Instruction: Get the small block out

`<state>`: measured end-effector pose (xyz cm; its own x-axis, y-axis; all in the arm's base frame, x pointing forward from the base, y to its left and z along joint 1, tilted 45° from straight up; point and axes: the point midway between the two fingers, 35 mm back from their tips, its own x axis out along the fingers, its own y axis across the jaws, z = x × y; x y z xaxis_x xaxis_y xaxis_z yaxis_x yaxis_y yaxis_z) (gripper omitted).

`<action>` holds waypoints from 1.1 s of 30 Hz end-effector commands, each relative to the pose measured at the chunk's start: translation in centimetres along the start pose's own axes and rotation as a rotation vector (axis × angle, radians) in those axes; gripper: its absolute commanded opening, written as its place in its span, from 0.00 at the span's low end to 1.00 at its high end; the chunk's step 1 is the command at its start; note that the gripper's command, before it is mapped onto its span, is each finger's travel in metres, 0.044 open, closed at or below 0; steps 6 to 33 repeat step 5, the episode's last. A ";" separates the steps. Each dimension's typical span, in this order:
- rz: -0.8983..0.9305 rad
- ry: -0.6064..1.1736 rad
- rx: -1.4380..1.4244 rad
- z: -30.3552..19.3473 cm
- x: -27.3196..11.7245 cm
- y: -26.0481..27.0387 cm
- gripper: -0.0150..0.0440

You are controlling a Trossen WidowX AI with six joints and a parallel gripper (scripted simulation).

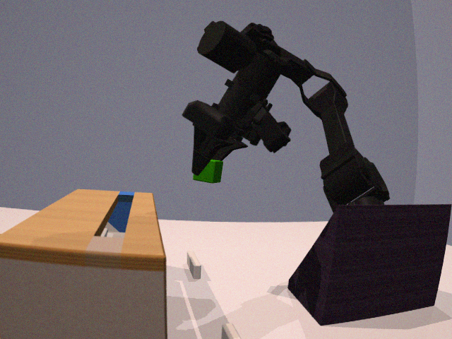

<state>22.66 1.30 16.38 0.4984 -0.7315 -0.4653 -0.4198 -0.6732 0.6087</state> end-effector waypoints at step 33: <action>0.003 0.005 -0.007 -0.1 0.0 0.1 0.25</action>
